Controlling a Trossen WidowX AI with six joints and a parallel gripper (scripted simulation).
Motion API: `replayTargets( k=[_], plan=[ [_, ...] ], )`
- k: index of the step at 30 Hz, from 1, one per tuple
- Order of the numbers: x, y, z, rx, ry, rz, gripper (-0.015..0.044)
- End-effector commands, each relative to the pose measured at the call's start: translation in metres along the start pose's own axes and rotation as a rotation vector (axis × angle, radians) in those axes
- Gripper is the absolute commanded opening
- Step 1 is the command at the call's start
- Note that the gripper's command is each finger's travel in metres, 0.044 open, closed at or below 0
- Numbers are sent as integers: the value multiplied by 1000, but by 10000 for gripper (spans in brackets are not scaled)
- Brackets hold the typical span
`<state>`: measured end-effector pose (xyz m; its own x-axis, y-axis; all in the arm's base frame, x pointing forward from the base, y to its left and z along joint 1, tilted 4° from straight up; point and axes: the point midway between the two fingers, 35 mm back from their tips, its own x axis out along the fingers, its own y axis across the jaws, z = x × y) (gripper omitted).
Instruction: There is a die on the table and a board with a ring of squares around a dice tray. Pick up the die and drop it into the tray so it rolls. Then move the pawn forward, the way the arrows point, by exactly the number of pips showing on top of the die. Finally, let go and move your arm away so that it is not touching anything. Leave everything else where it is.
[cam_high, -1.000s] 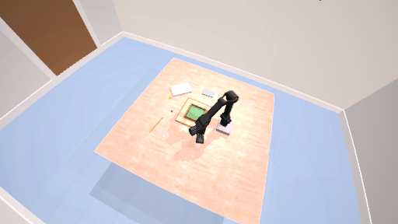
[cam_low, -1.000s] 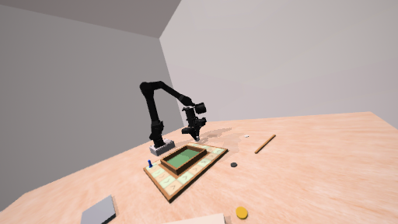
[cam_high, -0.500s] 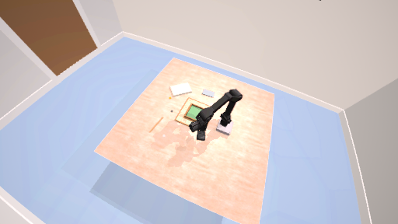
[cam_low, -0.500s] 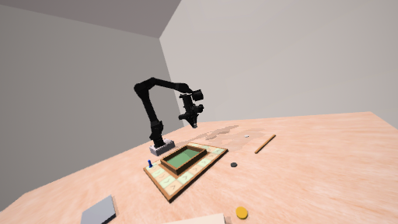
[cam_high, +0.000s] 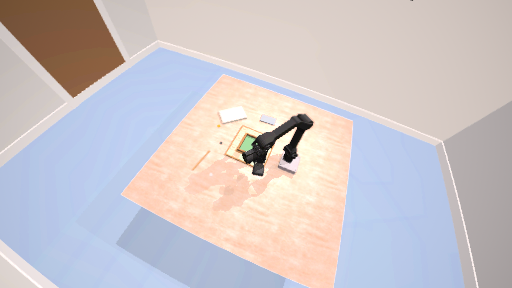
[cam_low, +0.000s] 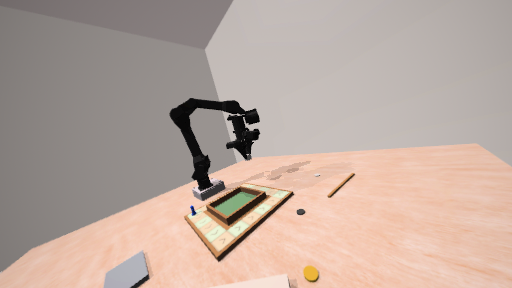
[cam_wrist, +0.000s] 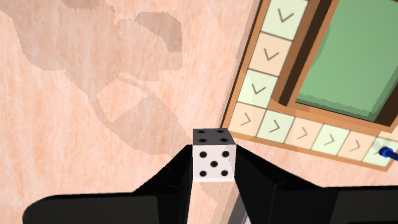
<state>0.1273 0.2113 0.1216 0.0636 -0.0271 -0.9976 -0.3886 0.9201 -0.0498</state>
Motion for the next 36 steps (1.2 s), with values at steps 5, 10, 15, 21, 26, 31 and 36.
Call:
replayTargets(
  k=[5,10,15,21,26,31,36],
  plan=[
    [6,-28,20,47,4,-1,0],
    [11,-47,30,82,7,-6,0],
    [15,-66,40,106,7,-7,0],
    [19,-90,49,132,5,-6,0],
    [22,-111,55,154,3,-6,0],
    [26,-133,60,175,1,-7,0],
    [29,-155,62,196,-2,-8,0]
  ],
)
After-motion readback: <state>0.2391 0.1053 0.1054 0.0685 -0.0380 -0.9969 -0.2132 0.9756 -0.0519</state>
